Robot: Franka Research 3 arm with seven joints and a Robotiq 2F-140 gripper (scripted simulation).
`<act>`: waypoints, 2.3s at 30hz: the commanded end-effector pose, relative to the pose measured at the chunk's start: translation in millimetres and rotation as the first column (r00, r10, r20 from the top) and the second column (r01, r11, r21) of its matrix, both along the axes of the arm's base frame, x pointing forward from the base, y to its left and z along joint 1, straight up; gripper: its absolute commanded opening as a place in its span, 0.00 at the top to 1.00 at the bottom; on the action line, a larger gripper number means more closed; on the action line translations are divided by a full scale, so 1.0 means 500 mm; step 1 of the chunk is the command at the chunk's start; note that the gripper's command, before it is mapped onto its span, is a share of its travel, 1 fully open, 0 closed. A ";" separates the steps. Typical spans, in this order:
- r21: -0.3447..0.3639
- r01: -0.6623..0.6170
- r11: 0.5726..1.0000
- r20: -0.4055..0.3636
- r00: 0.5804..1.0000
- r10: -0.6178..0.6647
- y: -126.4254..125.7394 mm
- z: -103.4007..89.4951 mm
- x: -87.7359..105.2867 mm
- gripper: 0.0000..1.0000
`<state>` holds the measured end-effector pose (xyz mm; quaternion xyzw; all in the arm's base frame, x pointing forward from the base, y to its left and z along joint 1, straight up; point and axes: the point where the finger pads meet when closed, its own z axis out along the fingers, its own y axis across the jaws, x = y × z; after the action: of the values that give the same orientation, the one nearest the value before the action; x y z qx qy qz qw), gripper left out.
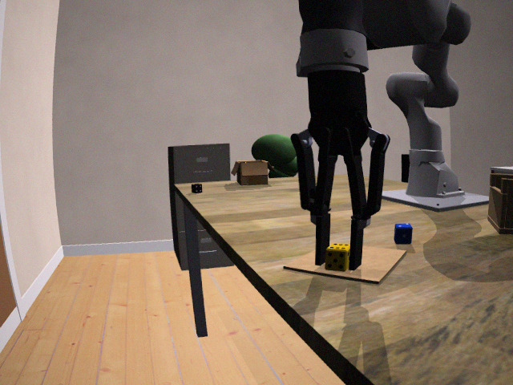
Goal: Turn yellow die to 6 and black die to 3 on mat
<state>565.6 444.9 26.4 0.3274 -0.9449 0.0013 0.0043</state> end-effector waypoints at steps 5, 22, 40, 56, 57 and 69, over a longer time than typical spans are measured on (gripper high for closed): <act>0.005 -0.001 1.000 0.001 1.000 0.001 0.003 0.003 0.002 0.65; 0.005 -0.001 1.000 0.001 1.000 0.001 0.003 0.129 0.003 0.65; 0.005 -0.001 1.000 0.001 1.000 0.001 0.003 0.180 0.003 0.00; 0.008 -0.001 1.000 -0.001 1.000 0.001 0.003 0.176 0.003 0.00; 0.008 0.001 1.000 -0.001 1.000 -0.001 0.001 0.176 0.005 0.00; 0.014 0.300 0.954 0.005 0.954 -0.300 -0.228 0.185 0.188 0.00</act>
<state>629.1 373.9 117.3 0.2472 -0.9689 -0.0029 -0.0043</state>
